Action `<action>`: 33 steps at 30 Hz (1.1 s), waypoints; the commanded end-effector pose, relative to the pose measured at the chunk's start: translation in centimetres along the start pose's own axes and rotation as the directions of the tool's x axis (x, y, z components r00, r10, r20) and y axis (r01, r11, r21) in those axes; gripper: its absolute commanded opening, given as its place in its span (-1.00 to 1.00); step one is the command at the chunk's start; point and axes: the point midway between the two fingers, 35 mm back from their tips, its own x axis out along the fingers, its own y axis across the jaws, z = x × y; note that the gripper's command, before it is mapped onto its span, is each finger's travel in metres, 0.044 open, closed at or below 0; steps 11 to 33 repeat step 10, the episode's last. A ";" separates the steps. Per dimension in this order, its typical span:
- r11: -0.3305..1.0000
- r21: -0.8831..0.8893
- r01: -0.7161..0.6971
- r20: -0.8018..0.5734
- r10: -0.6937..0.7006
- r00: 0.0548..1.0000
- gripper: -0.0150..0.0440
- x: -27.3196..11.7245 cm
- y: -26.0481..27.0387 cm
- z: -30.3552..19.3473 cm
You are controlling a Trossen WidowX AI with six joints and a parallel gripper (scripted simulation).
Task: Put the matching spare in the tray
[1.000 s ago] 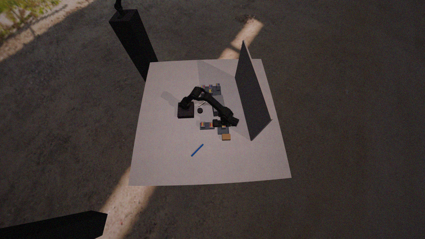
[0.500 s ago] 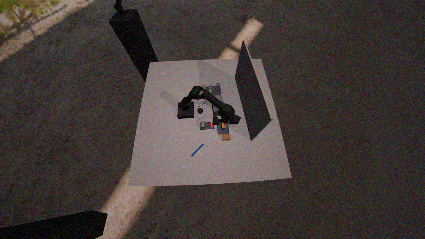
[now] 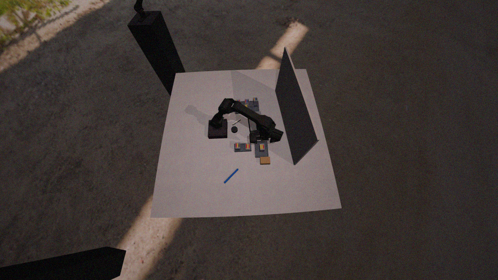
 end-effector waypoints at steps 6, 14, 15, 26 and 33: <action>1.000 0.000 0.004 -0.002 -0.004 1.000 1.00 0.0 0.0 0.0; 1.000 0.000 0.004 -0.002 -0.004 1.000 1.00 0.0 0.0 0.0; 1.000 0.000 0.004 -0.002 -0.004 1.000 1.00 0.0 0.0 0.0; 1.000 0.000 0.004 -0.002 -0.004 1.000 1.00 0.0 0.0 0.0; 1.000 0.000 0.004 -0.002 -0.004 1.000 1.00 0.0 0.0 0.0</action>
